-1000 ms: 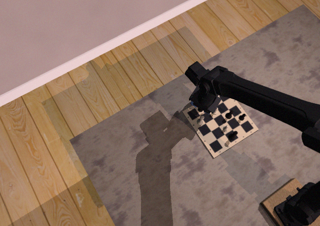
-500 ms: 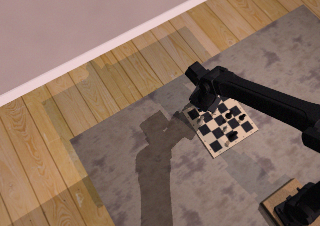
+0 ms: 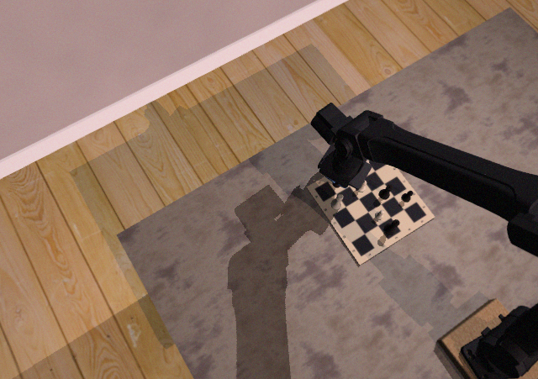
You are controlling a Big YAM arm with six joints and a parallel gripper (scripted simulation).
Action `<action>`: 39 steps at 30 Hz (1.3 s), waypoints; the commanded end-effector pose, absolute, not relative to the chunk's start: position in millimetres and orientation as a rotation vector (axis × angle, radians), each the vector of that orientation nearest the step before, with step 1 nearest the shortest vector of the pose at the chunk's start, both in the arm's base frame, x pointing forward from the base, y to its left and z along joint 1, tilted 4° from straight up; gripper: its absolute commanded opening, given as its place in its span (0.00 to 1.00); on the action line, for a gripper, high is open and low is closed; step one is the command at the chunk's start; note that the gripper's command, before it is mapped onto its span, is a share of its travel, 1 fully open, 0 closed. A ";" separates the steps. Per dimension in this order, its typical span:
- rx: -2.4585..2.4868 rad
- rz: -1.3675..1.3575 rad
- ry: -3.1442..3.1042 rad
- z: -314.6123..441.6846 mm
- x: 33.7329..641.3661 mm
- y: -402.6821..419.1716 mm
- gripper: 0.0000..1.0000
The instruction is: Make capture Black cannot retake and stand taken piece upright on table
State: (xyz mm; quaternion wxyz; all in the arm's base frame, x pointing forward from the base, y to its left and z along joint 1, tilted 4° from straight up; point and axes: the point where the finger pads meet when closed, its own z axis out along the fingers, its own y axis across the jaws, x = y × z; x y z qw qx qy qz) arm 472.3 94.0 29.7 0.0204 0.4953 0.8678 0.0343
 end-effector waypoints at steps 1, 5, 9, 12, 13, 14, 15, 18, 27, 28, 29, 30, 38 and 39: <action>1.542 0.110 2.678 26.1 472.5 95.7 0.00; 1.542 0.110 2.678 26.1 472.5 95.7 0.00; 1.542 0.110 2.678 26.1 472.5 95.7 0.00; 1.542 0.110 2.678 26.1 472.5 95.7 0.00; 1.542 0.111 2.677 26.6 472.6 95.7 0.00; 1.542 0.111 2.677 26.6 472.6 95.7 0.00; 1.542 0.111 2.677 26.6 472.6 95.7 0.00; 1.538 0.120 2.671 44.6 469.8 94.7 0.00; 1.516 0.171 2.632 119.6 486.9 91.1 0.00; 1.515 0.171 2.632 127.4 486.1 90.0 0.00; 1.515 0.171 2.631 134.8 485.4 89.2 0.00; 1.513 0.171 2.632 141.6 484.6 88.8 0.00; 1.508 0.156 2.651 154.3 482.0 90.6 0.00; 1.506 0.159 2.649 156.3 481.9 90.5 0.00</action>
